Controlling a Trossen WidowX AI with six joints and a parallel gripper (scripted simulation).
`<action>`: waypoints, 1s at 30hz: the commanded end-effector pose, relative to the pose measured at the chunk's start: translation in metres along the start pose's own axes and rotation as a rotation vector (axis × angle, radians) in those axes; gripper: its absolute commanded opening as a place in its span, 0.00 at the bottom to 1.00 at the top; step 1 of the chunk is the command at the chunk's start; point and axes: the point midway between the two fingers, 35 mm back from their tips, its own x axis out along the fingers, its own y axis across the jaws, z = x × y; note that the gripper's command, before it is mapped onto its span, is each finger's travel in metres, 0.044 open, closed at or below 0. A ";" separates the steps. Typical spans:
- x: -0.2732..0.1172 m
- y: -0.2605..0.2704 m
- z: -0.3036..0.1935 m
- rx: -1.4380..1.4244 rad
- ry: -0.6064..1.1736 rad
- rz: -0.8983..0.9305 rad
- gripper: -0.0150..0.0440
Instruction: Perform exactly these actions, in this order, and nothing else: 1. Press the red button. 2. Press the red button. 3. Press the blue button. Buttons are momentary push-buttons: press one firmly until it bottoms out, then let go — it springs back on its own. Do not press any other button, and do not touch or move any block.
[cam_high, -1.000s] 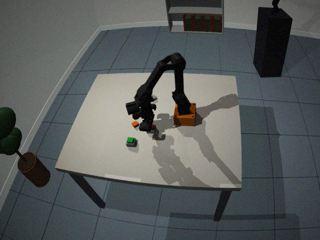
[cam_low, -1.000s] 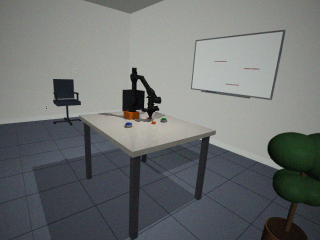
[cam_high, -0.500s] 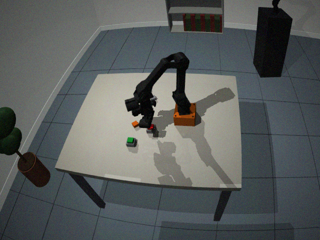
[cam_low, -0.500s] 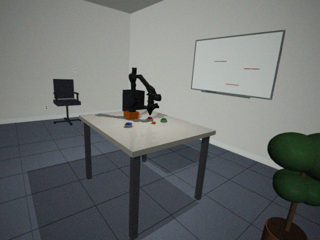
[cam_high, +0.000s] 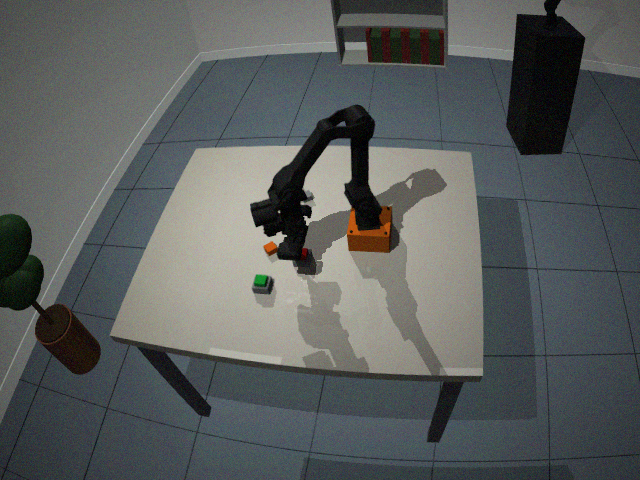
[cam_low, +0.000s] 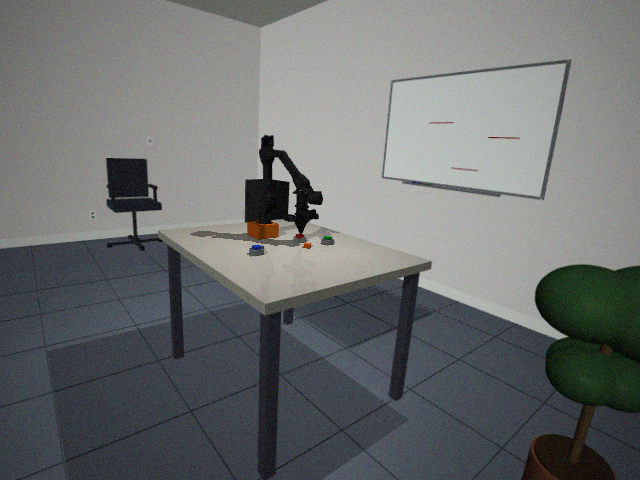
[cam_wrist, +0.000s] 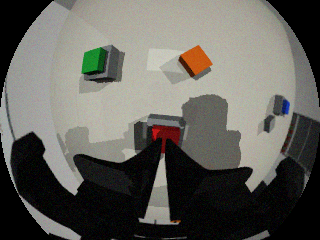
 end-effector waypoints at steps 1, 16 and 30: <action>0.010 -0.002 -0.005 -0.003 0.020 -0.005 0.29; 0.014 -0.002 -0.005 -0.003 0.020 -0.005 0.29; 0.014 -0.002 -0.005 -0.003 0.020 -0.005 0.29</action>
